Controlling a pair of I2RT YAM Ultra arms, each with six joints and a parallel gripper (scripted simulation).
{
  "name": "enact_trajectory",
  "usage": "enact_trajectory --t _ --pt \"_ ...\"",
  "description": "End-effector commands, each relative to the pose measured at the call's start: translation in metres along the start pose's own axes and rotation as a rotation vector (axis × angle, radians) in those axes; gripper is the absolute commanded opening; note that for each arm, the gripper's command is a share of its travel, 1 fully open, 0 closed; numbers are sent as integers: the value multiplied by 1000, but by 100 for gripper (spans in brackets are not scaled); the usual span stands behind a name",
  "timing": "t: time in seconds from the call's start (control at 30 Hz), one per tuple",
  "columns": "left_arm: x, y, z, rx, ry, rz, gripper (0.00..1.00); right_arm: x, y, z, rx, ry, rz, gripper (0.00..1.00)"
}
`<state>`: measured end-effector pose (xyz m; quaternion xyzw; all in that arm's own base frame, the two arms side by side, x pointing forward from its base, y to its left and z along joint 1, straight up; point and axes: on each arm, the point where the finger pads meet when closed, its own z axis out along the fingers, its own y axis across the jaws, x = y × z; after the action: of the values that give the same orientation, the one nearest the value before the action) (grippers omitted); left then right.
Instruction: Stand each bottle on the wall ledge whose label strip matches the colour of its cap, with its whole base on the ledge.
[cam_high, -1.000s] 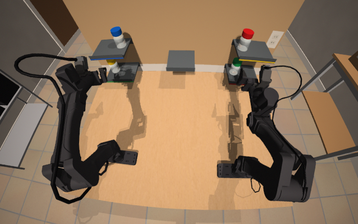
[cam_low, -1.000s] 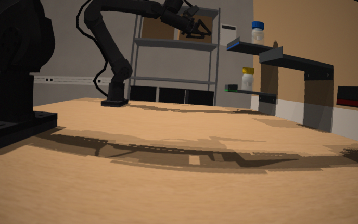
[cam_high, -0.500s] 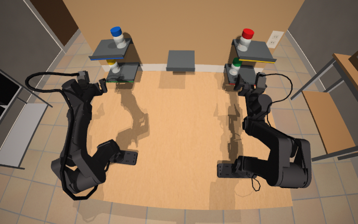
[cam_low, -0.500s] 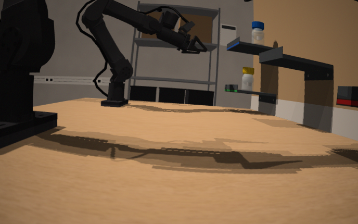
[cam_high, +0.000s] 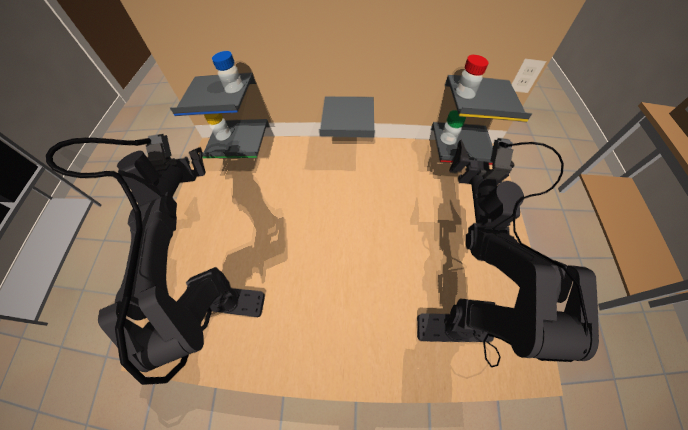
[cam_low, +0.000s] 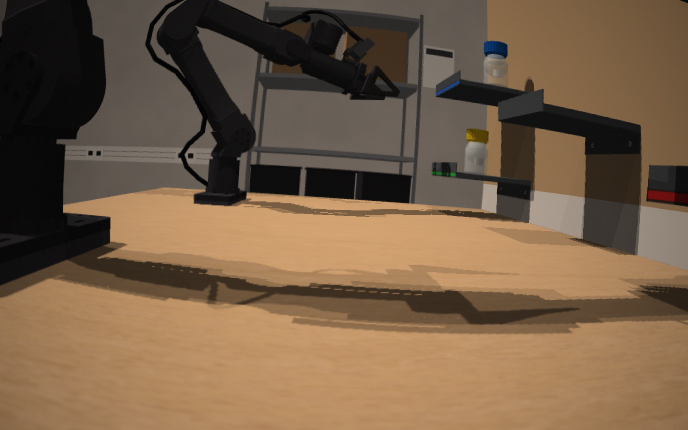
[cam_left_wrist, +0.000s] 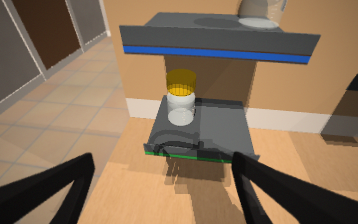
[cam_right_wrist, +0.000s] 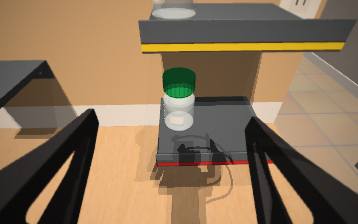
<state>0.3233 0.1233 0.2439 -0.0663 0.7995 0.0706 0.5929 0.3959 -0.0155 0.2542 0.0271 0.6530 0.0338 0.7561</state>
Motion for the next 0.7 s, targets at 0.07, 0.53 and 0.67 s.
enact_trajectory --t 0.07,0.53,0.67 --pt "-4 3 3 0 -13 3 100 -5 0 1 3 -18 -2 100" --pt "-4 3 3 0 -13 3 100 -16 -54 5 26 -37 -9 100" --pt "-4 3 3 0 -13 3 100 -17 -68 5 47 -38 -13 100"
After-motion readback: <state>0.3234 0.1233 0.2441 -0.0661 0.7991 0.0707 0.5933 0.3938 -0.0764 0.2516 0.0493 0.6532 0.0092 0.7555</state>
